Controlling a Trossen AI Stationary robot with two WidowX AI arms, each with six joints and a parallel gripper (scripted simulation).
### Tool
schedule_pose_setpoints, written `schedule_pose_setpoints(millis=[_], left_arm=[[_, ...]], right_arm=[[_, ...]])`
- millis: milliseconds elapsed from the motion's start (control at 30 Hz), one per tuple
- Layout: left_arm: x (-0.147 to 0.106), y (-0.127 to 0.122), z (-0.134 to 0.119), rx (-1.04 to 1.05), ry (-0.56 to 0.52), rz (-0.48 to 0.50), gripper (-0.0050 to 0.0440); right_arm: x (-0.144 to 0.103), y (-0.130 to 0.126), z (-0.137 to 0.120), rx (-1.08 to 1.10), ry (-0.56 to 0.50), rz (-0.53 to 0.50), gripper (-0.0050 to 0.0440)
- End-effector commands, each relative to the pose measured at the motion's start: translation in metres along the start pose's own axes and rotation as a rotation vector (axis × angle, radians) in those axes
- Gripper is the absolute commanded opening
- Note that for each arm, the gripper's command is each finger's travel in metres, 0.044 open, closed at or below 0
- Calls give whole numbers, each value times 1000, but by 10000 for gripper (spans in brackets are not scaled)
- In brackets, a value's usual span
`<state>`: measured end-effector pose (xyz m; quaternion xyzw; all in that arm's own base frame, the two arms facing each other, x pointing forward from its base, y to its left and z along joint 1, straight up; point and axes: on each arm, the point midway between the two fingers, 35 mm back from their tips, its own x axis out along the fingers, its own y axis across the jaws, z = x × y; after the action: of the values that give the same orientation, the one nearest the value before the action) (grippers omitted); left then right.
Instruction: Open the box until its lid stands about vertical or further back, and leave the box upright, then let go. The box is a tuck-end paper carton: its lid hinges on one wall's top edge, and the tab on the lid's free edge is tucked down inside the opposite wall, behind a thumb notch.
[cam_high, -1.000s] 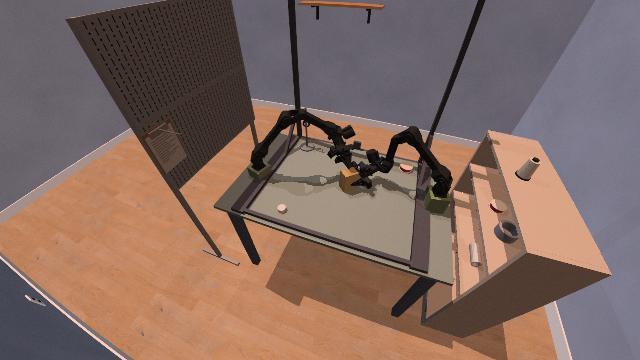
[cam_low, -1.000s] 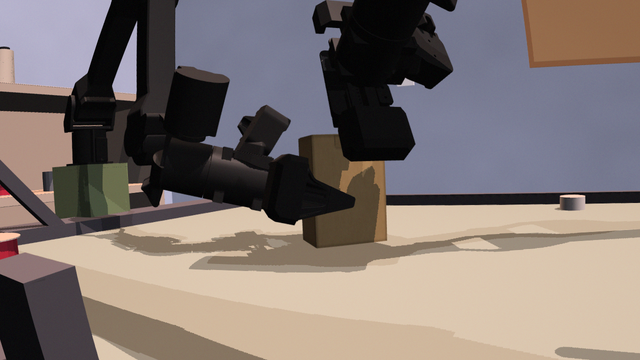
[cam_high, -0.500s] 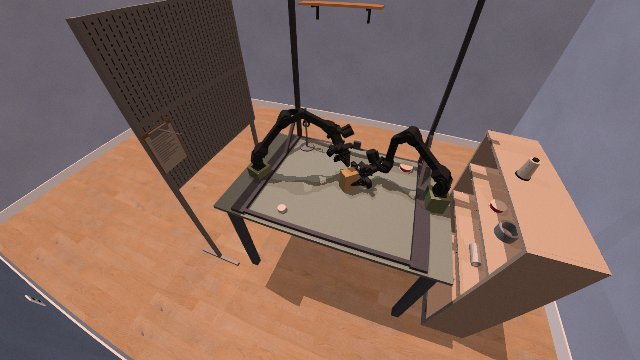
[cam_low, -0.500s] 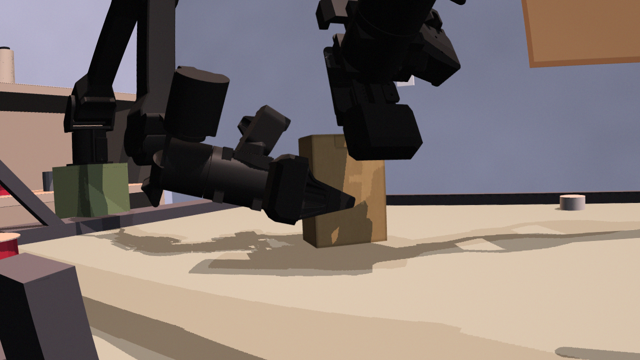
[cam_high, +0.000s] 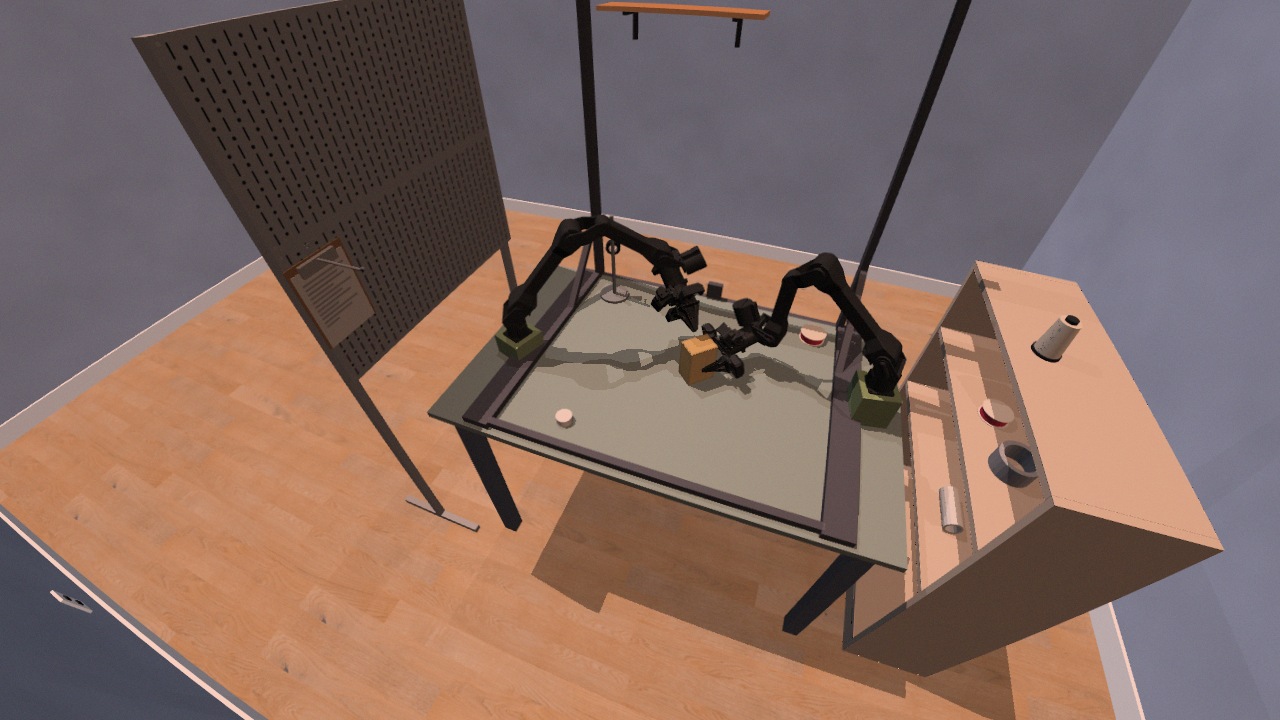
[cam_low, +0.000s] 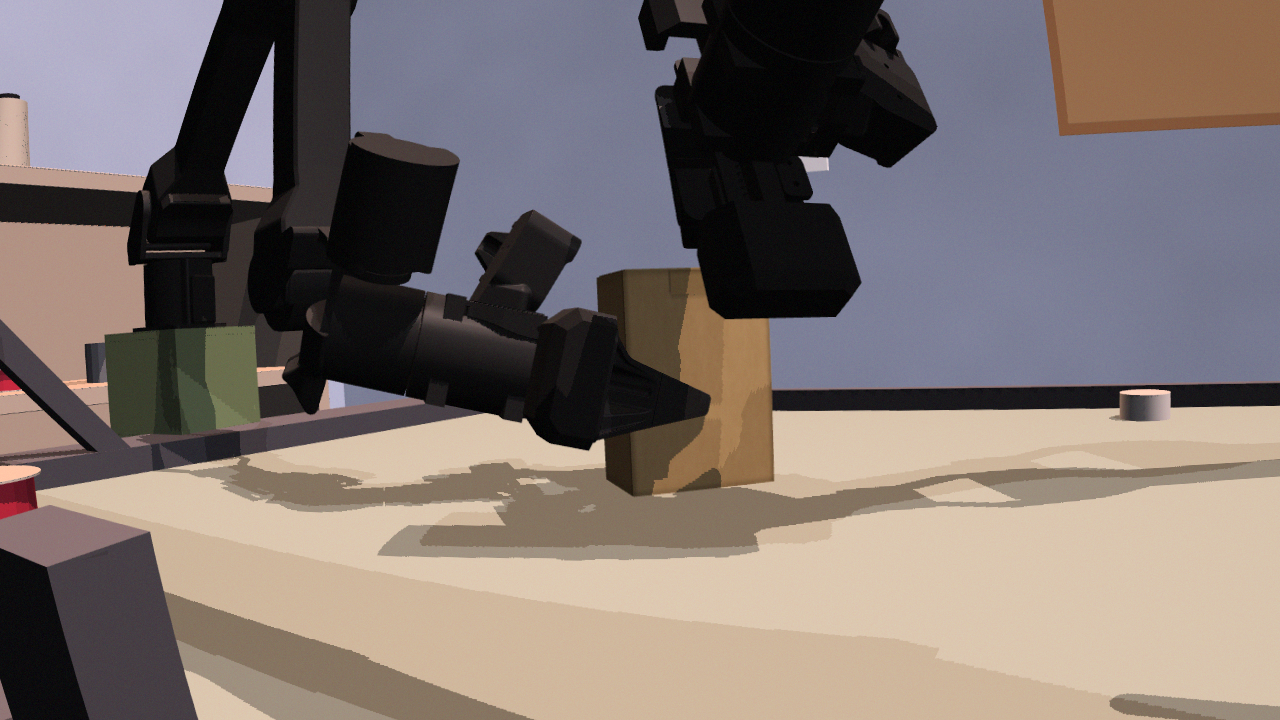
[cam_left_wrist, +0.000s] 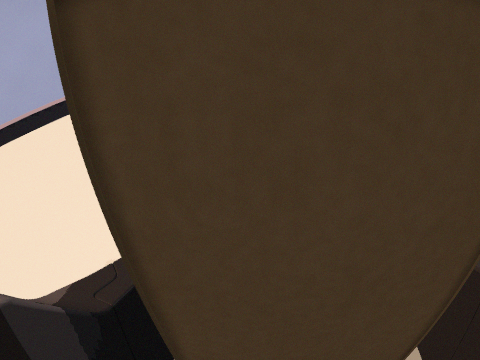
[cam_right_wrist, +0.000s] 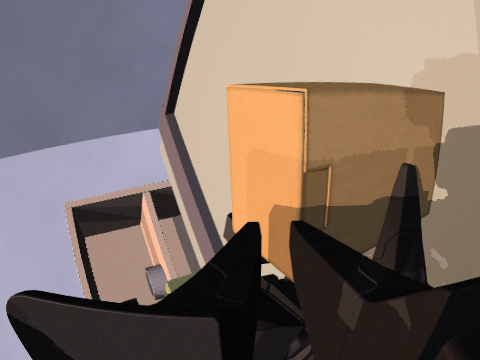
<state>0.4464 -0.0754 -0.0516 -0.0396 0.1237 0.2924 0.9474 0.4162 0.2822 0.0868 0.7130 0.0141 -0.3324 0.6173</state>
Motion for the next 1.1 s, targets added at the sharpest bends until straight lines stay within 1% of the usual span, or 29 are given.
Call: schedule_pose_setpoints(millis=[0,1067], left_arm=[[0,-5,11,-21,-14,-10,294],[0,-5,11,-21,-14,-10,294]], right_arm=[[-10,13,-2,32,17,11,50],[0,-4,-2,31,17,11,50]])
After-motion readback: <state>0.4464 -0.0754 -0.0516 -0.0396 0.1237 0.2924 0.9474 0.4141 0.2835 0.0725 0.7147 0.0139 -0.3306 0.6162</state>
